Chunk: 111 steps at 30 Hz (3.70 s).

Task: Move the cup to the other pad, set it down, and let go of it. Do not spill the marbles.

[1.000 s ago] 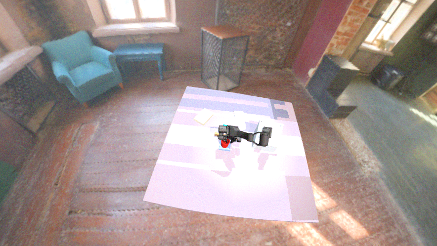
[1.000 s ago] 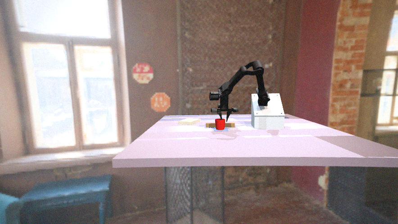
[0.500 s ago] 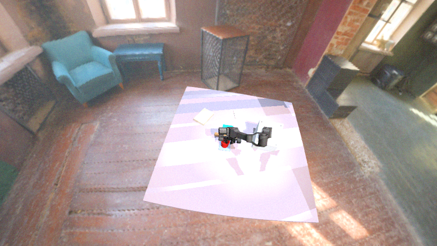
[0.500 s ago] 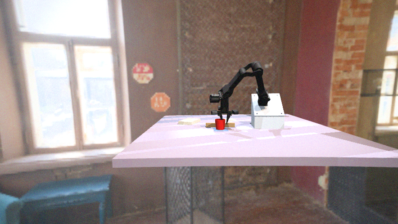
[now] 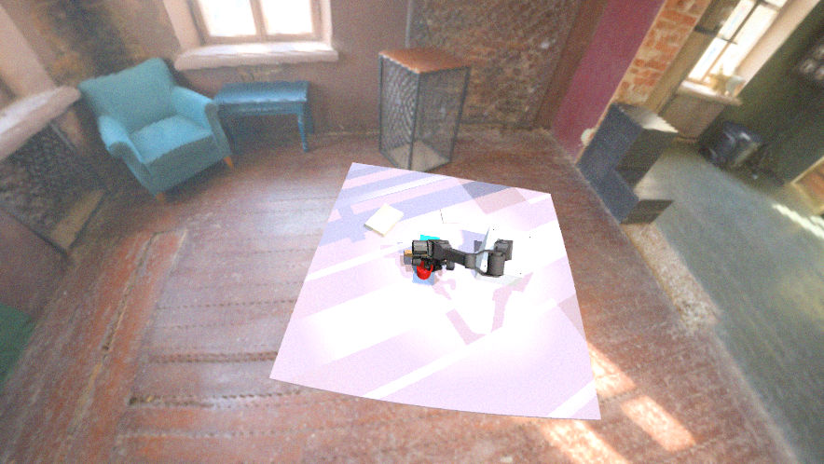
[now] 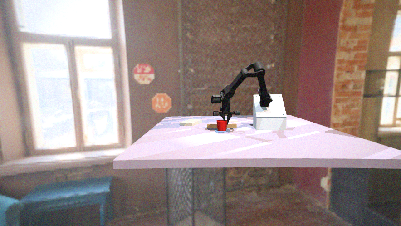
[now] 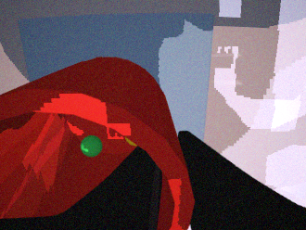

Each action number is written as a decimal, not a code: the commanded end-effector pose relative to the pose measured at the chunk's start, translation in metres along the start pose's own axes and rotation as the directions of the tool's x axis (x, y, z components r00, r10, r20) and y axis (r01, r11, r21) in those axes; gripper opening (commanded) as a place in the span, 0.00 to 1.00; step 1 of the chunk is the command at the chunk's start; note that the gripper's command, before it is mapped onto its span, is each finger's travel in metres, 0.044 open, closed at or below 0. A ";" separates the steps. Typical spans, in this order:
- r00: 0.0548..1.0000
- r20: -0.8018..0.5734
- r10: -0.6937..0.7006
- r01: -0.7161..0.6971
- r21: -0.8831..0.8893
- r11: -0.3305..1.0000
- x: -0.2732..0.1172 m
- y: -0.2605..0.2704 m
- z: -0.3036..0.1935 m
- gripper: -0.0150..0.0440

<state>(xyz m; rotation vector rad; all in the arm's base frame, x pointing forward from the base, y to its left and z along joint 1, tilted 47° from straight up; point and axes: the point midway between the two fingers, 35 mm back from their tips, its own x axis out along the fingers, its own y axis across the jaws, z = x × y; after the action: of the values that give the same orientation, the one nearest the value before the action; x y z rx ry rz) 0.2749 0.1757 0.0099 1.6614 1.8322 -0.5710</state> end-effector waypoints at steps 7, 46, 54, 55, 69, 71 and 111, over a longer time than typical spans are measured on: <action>1.000 0.006 -0.001 0.001 0.000 1.000 -0.021 0.001 0.001 0.25; 1.000 0.014 -0.004 0.004 0.007 1.000 -0.056 -0.005 0.015 0.25; 1.000 0.012 -0.003 0.003 0.006 1.000 -0.057 -0.006 0.036 0.25; 1.000 0.012 -0.003 0.003 0.005 1.000 -0.057 -0.006 0.038 0.25; 1.000 0.013 -0.003 0.003 0.004 1.000 -0.058 -0.008 0.073 0.25; 1.000 0.013 -0.003 0.003 0.004 1.000 -0.058 -0.008 0.078 0.25; 1.000 0.018 -0.002 0.002 0.003 1.000 -0.063 -0.014 0.168 0.25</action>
<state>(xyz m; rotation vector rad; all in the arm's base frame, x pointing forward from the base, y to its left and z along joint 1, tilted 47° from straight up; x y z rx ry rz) 0.2855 0.0224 -0.0664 1.6576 1.8266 -0.5876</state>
